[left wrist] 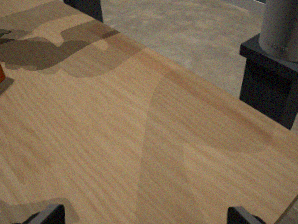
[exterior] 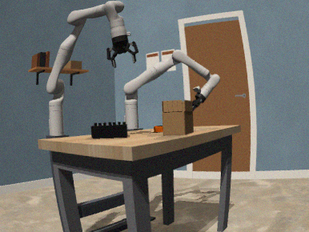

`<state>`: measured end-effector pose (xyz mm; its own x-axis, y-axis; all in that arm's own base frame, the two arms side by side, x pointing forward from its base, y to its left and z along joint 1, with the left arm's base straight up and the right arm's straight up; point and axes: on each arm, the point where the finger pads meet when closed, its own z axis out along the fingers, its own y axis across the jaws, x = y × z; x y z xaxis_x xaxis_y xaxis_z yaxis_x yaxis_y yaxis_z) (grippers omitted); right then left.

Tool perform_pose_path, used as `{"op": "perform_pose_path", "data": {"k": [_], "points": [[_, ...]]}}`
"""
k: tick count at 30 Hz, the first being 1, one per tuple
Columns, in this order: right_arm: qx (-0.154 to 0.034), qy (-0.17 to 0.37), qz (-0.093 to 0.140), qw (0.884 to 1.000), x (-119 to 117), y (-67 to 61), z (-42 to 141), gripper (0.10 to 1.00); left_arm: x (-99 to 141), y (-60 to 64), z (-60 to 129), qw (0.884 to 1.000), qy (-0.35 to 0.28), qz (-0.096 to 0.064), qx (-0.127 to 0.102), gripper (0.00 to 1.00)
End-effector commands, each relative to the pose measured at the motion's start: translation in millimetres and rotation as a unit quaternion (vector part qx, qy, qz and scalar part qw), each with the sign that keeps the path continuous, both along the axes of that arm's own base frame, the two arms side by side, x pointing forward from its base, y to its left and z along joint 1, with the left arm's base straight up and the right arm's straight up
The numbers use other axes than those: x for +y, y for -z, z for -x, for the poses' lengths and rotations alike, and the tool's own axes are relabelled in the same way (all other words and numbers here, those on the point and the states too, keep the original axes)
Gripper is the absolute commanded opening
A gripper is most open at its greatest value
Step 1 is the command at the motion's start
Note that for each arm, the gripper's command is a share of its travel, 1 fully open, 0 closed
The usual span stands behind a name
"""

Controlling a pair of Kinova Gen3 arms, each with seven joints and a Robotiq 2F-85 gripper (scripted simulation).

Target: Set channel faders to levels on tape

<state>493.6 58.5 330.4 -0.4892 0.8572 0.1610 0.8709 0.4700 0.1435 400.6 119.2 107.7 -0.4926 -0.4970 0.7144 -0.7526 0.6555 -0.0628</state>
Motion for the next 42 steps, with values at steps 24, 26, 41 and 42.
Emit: {"op": "perform_pose_path", "data": {"k": [24,26,41,42], "points": [[-0.001,0.000,0.000,1.000,0.0,-1.0,-0.2,1.000,5.2,-1.3,0.9,1.000,-0.004,-0.003,-0.004,1.000],[-0.001,0.000,0.000,1.000,0.0,-1.0,-0.2,1.000,10.4,-1.9,2.3,1.000,-0.009,-0.006,-0.007,1.000],[-0.001,0.000,0.000,1.000,0.0,-1.0,-0.2,1.000,102.8,-13.3,39.2,0.993,-0.087,-0.061,-0.056,1.000],[-0.001,0.000,0.000,1.000,0.0,-1.0,-0.2,1.000,113.5,-14.8,45.2,0.991,-0.096,-0.068,-0.061,1.000]]}}
